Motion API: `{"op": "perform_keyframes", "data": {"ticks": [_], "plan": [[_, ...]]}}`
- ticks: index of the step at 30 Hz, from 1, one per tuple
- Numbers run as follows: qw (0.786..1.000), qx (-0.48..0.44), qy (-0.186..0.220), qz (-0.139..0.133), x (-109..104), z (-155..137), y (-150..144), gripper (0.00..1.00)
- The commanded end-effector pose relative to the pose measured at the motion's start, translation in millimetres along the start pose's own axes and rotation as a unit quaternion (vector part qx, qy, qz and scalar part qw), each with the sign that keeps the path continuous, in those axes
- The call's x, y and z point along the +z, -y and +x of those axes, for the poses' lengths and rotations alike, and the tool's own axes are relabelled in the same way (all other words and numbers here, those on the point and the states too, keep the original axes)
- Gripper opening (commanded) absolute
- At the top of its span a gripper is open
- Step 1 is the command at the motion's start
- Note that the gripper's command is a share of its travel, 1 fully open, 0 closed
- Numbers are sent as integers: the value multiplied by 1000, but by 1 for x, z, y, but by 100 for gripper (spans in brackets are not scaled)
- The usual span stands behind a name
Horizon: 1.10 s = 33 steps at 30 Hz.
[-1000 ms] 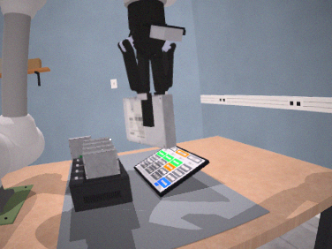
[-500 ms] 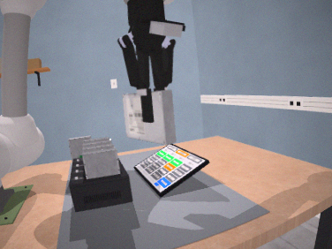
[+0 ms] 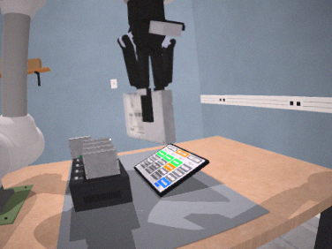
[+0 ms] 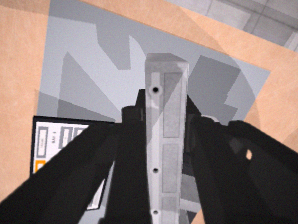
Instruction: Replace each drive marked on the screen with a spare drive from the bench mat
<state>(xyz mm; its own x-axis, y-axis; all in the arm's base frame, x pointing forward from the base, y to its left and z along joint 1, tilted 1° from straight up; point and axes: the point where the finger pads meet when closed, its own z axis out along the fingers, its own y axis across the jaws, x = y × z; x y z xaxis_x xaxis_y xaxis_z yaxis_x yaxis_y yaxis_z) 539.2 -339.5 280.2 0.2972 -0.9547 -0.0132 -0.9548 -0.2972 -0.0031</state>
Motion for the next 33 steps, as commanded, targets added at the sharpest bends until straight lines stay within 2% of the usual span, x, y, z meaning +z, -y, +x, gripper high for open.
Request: {"op": "perform_keyframes", "data": {"ticks": [1, 11, 13, 21, 33], "plan": [[1000, 21, 0, 1, -1, 0, 0, 10], [990, 138, 0, 1, -1, 0, 0, 10], [990, 138, 0, 1, -1, 0, 0, 10], [975, 221, 0, 1, -1, 0, 0, 10], [970, 242, 0, 1, -1, 0, 0, 10]]}}
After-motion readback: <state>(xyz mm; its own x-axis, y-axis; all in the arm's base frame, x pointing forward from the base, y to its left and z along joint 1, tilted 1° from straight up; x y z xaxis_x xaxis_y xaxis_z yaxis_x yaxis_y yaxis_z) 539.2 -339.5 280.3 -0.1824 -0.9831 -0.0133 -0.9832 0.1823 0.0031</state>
